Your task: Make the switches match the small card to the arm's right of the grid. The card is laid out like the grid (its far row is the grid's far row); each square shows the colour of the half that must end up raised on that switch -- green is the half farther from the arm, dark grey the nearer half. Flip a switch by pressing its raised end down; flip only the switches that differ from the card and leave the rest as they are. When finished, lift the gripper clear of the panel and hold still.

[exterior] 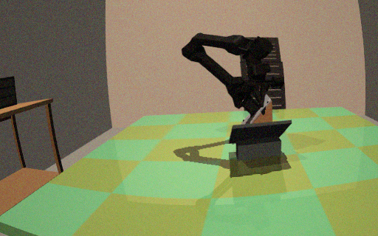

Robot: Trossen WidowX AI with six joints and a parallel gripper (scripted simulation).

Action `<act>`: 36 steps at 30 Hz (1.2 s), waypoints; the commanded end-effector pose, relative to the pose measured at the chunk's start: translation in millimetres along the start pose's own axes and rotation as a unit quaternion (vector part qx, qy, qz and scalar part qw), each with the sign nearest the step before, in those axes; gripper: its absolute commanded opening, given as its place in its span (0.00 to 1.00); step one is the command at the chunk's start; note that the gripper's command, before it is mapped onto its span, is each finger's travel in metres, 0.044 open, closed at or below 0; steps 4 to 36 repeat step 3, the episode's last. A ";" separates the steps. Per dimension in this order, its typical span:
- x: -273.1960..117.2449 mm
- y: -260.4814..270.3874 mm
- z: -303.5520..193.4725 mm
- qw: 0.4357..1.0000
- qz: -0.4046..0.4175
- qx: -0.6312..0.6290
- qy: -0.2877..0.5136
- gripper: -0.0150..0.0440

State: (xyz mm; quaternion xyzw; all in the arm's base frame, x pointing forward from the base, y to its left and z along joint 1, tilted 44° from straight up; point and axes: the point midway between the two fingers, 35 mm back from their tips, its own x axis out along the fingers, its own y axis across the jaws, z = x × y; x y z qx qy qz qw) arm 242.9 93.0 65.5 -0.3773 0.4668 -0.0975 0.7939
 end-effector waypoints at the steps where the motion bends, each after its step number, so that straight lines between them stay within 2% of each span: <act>1: -1.3 -0.6 2.9 1.000 -0.001 0.004 -0.002 0.25; 36: -1.3 -0.6 2.9 1.000 -0.001 0.004 -0.002 0.25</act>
